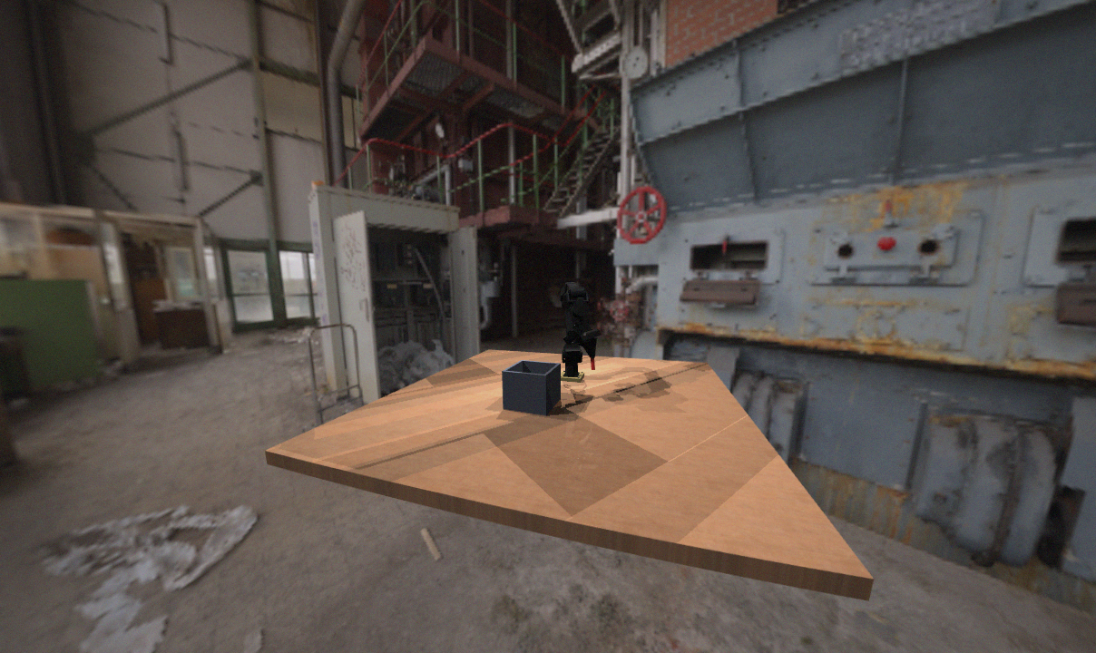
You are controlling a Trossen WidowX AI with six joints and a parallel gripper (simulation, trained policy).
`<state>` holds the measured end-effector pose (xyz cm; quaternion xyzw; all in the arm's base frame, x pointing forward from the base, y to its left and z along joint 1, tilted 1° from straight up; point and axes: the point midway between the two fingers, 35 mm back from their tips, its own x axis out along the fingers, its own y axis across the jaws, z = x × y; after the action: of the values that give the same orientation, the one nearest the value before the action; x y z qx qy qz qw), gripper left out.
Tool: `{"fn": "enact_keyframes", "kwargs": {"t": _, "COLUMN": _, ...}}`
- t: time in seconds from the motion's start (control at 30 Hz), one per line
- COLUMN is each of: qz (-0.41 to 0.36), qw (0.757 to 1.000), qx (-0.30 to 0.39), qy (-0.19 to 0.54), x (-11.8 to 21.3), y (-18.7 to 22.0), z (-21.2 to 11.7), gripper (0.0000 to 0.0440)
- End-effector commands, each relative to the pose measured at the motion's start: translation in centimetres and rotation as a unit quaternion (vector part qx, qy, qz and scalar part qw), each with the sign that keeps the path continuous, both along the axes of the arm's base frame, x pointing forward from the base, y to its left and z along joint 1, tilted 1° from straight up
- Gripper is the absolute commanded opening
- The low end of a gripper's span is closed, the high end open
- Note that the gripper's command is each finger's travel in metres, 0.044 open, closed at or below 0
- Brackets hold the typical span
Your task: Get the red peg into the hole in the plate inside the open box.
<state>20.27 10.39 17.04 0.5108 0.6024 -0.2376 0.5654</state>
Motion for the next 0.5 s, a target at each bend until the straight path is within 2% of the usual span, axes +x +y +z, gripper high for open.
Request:
{"fn": "enact_keyframes", "kwargs": {"t": 0.0, "qz": -0.007, "qw": 1.0, "qx": -0.006, "qy": -0.026, "x": 0.5, "y": -0.9, "z": 1.5, "gripper": 0.0}}
{"fn": "enact_keyframes", "kwargs": {"t": 0.23, "qz": -0.031, "qw": 0.997, "qx": -0.031, "qy": -0.066, "x": 1.6, "y": -3.3, "z": 4.3, "gripper": 0.0}}
{"fn": "enact_keyframes", "kwargs": {"t": 0.47, "qz": -0.061, "qw": 0.993, "qx": -0.064, "qy": -0.084, "x": 2.6, "y": -6.2, "z": 5.7, "gripper": 0.0}}
